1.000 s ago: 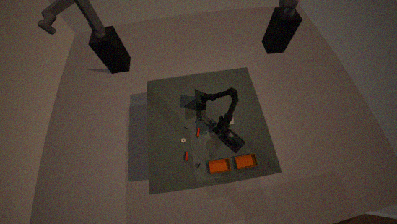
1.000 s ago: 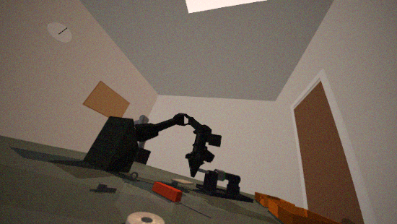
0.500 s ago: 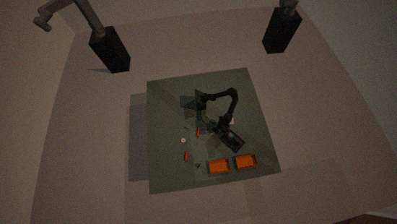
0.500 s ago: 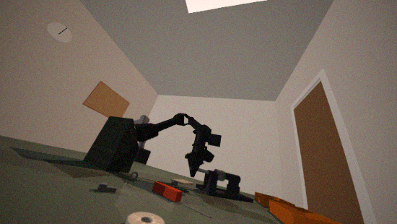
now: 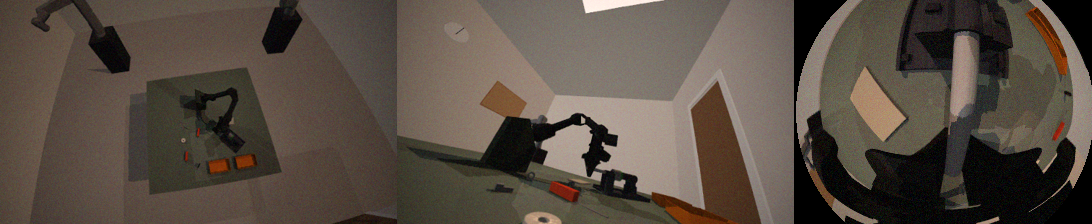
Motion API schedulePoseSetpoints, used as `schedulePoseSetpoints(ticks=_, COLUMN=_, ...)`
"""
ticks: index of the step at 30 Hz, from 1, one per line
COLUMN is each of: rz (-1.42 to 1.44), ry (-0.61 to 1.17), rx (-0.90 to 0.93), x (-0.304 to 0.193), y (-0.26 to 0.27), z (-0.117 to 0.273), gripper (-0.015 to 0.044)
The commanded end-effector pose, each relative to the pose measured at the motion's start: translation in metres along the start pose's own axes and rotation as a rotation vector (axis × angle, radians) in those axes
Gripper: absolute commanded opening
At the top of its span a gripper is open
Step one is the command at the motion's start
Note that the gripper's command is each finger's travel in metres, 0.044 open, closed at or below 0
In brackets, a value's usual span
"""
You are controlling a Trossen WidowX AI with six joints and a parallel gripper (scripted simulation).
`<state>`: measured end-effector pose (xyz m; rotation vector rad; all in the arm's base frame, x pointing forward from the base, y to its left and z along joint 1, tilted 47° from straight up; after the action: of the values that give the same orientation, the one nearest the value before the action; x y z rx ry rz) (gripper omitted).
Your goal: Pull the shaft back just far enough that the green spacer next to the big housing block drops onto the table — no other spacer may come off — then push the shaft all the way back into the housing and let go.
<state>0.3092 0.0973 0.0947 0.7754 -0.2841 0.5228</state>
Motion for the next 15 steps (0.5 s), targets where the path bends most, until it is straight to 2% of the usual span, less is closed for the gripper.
schedulePoseSetpoints(ticks=1, rz=0.003, ry=0.000, rx=-0.002, x=-0.0010, y=0.0003, z=0.0008, gripper=0.0000)
schedulePoseSetpoints(ticks=15, rz=0.003, ry=0.000, rx=-0.002, x=-0.0028, y=0.0000, z=0.0008, gripper=0.0000)
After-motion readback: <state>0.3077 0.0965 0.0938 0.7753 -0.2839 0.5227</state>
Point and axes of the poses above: the point midway between the two fingers, 35 mm back from their tips, its own z axis back along the fingers, its own y axis across the jaws, x = y × z, the point moved 3 cm from there along z, back along the fingers, and after that the axes turned 6 degrees about -z, right-handed, at the moved point
